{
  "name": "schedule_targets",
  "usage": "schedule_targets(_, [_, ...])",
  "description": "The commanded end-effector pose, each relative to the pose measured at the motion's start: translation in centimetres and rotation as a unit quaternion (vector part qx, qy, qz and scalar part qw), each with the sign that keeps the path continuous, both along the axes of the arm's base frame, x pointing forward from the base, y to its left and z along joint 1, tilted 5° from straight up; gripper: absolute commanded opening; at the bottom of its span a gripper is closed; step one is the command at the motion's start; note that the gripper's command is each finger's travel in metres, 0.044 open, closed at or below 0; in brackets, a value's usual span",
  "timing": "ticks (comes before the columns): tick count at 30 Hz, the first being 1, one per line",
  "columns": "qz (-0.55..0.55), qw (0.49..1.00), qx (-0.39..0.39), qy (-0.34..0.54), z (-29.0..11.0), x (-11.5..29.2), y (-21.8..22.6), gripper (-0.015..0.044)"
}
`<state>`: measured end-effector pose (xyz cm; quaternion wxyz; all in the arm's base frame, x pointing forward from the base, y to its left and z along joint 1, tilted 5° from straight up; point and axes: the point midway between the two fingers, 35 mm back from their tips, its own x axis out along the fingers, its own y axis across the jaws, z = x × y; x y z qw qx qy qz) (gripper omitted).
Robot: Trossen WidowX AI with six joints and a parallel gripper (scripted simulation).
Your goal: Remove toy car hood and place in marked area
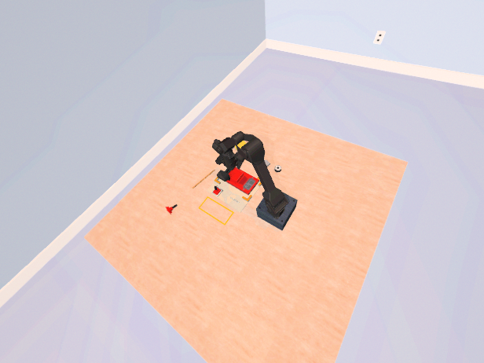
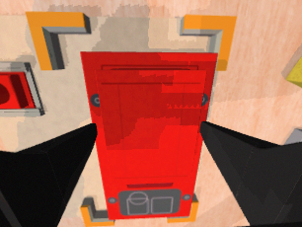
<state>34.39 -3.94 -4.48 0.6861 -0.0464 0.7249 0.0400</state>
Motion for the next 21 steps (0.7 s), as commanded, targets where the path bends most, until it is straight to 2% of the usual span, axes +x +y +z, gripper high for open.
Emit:
schedule_targets(1, [0.001,1.0,-0.002,0.001,-0.27,-0.05,-0.08,0.044])
schedule_targets(4, [0.0,1.0,0.0,0.0,-0.05,0.0,0.0,0.0361])
schedule_targets(14, [0.0,1.0,0.0,0.0,-0.05,0.0,0.0,0.0295])
schedule_targets(21, [0.0,1.0,0.0,0.0,0.23,0.02,0.0,0.0111])
